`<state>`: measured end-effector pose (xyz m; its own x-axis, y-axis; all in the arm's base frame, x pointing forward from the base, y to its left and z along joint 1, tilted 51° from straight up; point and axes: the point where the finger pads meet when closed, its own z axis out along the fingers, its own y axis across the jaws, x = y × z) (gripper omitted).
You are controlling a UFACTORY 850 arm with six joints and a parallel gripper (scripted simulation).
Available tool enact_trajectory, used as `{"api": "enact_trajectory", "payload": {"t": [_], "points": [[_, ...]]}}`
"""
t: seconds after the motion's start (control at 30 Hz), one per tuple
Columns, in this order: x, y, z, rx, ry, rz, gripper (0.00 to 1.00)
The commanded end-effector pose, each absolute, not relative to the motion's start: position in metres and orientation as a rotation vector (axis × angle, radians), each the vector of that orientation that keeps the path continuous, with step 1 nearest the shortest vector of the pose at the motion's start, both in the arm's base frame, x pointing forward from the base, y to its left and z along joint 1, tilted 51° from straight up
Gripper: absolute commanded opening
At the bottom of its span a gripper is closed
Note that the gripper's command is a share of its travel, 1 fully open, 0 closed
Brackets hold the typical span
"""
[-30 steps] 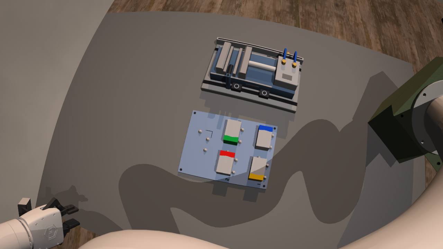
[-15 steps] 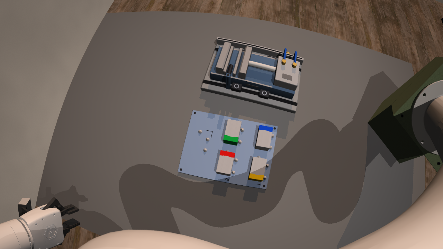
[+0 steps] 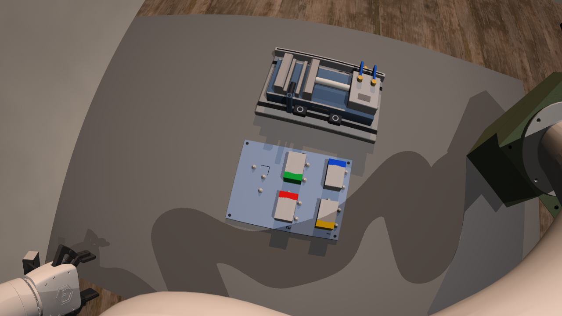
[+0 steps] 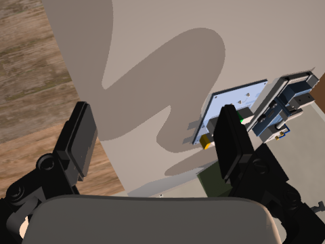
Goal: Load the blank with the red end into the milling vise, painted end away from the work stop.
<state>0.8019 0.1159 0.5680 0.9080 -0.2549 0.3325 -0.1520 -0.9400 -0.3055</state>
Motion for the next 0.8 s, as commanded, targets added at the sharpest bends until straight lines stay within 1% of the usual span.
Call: {"api": "enact_trajectory", "payload": {"t": [0.0, 0.27, 0.6, 0.77], "points": [[0.802, 0.115, 0.570, -2.796, 0.305, -0.544, 1.00], [0.802, 0.115, 0.570, -2.796, 0.305, -0.544, 1.00], [0.774, 0.102, 0.549, -2.661, 0.570, -0.460, 1.00], [0.774, 0.102, 0.549, -2.661, 0.570, -0.460, 1.00]]}}
